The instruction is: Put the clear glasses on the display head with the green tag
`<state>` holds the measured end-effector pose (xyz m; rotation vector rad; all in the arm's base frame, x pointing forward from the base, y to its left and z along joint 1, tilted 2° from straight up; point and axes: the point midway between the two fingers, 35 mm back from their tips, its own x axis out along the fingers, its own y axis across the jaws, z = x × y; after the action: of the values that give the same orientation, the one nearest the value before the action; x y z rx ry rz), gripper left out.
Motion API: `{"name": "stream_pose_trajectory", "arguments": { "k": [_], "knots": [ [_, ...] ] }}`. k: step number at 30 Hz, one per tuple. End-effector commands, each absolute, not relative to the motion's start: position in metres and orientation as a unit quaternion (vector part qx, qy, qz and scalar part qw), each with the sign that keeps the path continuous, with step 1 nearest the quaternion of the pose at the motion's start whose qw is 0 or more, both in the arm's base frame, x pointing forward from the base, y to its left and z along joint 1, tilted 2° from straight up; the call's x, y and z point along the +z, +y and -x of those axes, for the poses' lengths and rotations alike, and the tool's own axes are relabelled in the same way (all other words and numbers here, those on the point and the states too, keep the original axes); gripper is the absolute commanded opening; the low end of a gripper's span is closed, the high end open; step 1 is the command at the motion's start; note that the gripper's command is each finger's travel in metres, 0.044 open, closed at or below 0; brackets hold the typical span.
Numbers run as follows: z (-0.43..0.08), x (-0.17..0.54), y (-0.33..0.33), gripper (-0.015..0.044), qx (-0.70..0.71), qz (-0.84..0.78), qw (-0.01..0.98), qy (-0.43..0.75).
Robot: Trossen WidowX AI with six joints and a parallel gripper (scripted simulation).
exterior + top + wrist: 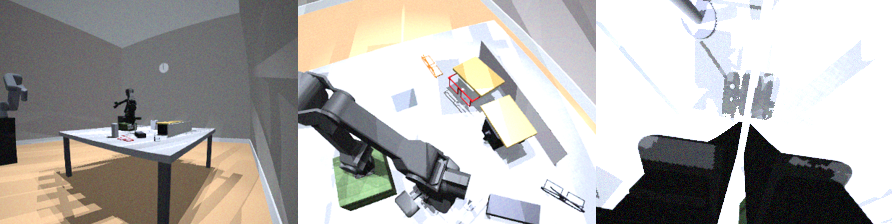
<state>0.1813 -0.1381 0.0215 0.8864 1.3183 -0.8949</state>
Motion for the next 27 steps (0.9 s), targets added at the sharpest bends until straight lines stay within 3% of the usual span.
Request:
{"name": "stream_pose_trajectory", "arguments": {
  "k": [1,27],
  "knots": [
    [-0.18,0.0204,-0.1365,0.0,-0.388,-0.386,0.61,0.573],
    [-0.1846,0.021,-0.1462,0.0,-0.388,-0.386,0.61,0.573]
  ]
}}
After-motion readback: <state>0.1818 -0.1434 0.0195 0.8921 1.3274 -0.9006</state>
